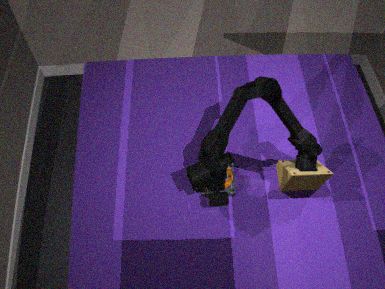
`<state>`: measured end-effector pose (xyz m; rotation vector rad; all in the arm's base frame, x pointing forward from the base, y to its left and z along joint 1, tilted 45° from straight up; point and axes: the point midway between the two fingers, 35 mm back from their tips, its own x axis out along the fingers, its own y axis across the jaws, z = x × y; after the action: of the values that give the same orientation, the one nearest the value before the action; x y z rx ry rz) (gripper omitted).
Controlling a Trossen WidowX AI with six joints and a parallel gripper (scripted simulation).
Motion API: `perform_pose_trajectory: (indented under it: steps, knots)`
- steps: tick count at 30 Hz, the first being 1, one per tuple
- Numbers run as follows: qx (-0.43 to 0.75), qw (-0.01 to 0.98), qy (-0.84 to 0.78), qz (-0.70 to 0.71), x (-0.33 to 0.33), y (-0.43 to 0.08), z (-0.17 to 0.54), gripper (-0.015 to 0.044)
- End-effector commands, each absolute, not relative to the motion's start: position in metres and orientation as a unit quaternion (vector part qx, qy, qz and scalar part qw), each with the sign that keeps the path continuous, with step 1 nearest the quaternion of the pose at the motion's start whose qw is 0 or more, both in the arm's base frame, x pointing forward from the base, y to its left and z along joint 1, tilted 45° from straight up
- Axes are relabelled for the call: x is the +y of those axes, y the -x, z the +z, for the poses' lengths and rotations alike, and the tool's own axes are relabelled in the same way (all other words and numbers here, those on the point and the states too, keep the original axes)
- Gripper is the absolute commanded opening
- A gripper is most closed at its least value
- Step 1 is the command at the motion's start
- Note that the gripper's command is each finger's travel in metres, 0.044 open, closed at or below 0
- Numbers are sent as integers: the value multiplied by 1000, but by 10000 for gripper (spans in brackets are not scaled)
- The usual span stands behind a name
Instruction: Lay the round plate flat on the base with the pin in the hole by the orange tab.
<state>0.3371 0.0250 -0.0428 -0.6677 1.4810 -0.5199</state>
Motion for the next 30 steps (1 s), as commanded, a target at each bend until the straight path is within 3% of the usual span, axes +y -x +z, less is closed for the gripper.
perform_pose_trajectory:
  steps: [1,30]
  knots:
    - [646,663,295,-238,20,-344,-40,0]
    - [645,663,295,-238,18,-350,-37,0]
